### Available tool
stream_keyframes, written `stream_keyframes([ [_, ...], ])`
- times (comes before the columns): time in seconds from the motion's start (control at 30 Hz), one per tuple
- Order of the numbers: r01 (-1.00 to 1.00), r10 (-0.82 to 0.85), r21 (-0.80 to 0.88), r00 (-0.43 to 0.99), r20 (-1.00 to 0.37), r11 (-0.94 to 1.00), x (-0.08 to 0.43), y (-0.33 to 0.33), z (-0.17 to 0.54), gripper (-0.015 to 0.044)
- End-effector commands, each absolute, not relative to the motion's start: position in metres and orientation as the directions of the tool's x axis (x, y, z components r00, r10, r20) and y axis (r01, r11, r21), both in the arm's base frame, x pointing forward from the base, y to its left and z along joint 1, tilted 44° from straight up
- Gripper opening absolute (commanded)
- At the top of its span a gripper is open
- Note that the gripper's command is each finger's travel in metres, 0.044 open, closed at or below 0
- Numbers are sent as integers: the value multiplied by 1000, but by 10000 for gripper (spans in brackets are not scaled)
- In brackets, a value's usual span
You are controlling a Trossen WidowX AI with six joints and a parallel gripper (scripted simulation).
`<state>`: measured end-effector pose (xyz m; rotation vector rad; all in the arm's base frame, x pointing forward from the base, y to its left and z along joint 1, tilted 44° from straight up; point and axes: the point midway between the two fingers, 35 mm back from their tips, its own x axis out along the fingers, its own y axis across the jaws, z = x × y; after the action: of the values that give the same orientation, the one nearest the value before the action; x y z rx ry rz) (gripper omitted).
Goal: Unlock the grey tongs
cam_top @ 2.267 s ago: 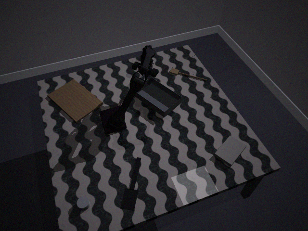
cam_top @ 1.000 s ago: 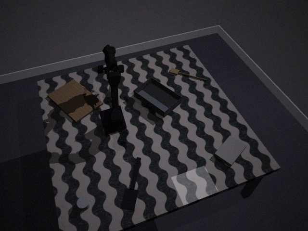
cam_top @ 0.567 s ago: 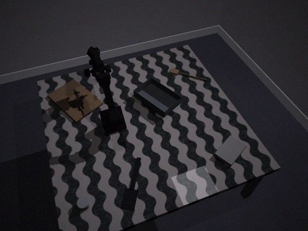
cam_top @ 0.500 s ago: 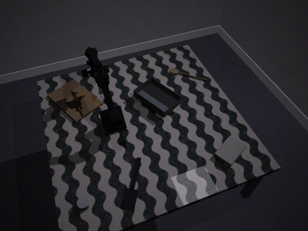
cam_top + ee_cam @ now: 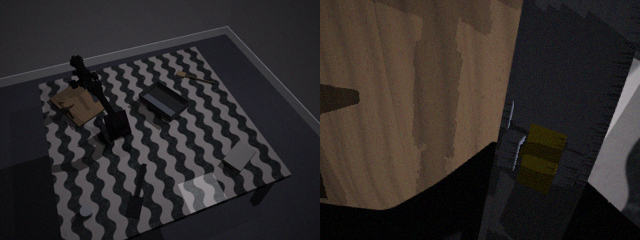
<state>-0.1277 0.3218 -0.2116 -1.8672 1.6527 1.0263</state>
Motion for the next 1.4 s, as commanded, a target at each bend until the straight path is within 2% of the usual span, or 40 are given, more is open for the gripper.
stream_keyframes([
  [0.0, -945, -649, 210, 2, -761, -250, -164, 313, -204, -150],
  [0.27, -897, -676, 295, 6, -737, -329, -214, 287, -197, -150],
  [0.6, -895, -666, 296, 1, -746, -333, -216, 288, -197, -150],
  [1.37, -894, -387, 272, -124, -914, -356, -220, 324, -188, -150],
])
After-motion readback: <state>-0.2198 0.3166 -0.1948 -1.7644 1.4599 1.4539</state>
